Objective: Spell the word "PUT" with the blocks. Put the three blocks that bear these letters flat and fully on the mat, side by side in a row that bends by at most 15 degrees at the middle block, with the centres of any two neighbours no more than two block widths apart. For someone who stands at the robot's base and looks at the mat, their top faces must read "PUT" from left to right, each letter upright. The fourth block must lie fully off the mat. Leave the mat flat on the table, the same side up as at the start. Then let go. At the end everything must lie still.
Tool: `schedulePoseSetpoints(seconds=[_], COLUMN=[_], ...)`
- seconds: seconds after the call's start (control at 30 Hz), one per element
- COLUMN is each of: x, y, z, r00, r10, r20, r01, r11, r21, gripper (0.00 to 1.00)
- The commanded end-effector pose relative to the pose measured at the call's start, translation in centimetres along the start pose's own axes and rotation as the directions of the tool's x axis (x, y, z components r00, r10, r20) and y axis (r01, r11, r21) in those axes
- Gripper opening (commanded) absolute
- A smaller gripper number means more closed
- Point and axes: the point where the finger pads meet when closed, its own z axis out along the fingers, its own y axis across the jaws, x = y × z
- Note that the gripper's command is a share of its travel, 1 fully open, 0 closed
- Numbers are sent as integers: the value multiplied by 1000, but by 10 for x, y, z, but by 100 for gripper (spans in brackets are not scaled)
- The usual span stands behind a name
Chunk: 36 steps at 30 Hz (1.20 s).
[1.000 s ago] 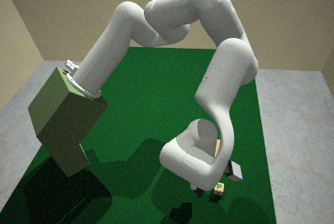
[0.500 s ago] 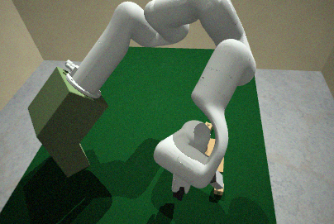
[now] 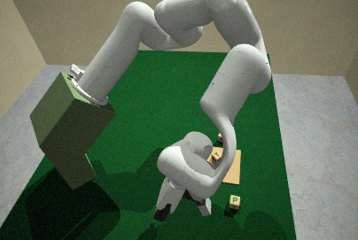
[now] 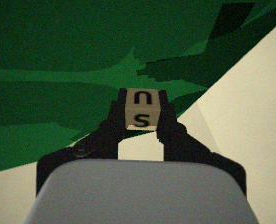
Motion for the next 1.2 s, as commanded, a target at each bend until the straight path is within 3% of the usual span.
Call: schedulePoseSetpoints(seconds=[0.0,0.33,0.43,0.47,0.67,1.17], x=[-31,-75,-78,-87,-96,-95], y=[22,67,72,87,113,153], z=[13,23,23,23,22,17], r00=[995,986,986,985,989,998], r10=[28,58,59,62,55,6], r20=[92,156,158,158,140,59], r01=[-19,-8,-6,3,19,32], r11=[995,954,947,924,878,790], r21=[-101,-300,-321,-381,-477,-613], gripper=[27,27,27,27,27,27])
